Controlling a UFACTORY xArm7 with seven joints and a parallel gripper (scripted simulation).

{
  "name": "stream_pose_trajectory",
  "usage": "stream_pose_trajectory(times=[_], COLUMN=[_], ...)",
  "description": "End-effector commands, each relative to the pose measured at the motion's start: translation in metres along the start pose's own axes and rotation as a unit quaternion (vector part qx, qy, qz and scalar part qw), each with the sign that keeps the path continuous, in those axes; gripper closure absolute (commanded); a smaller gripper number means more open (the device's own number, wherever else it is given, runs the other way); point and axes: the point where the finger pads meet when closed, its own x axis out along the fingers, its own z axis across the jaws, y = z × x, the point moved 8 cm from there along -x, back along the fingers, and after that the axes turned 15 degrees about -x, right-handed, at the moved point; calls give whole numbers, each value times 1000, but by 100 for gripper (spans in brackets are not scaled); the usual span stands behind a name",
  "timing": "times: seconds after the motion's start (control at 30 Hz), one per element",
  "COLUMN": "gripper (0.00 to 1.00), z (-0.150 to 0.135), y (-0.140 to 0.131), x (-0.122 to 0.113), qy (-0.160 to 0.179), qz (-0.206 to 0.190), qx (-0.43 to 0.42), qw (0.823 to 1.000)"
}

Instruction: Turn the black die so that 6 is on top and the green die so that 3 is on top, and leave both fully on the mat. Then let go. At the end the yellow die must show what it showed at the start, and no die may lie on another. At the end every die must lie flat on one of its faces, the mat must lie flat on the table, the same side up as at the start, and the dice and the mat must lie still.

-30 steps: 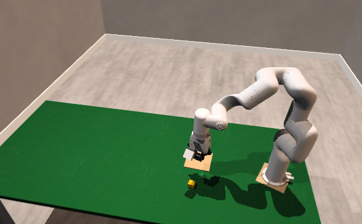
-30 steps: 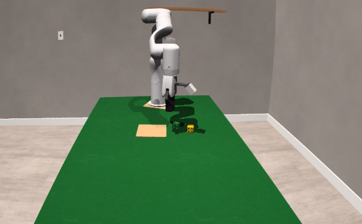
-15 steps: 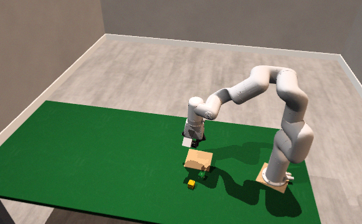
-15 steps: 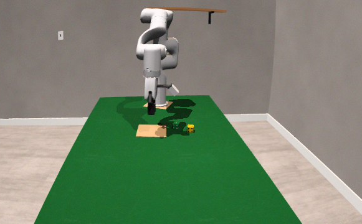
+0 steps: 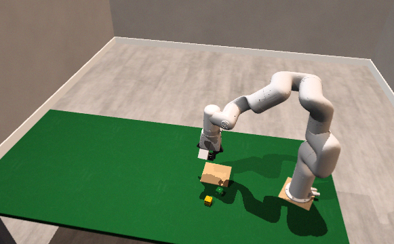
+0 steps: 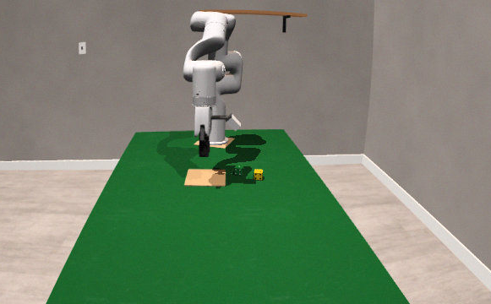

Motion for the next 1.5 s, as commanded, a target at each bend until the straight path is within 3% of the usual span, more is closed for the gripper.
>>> stream_pose_trajectory(times=[0.0,0.2,0.67,0.97,1.47], gripper=[73,73,73,73,73], z=[1,2,3,4,4], y=[-1,-1,-2,-2,-2], x=[5,17,81,93,94], qy=[-1,-1,-1,-1,-1], qz=[0,0,0,0,0], qx=[1,1,1,1,1], qw=[1000,1000,1000,1000,1000])
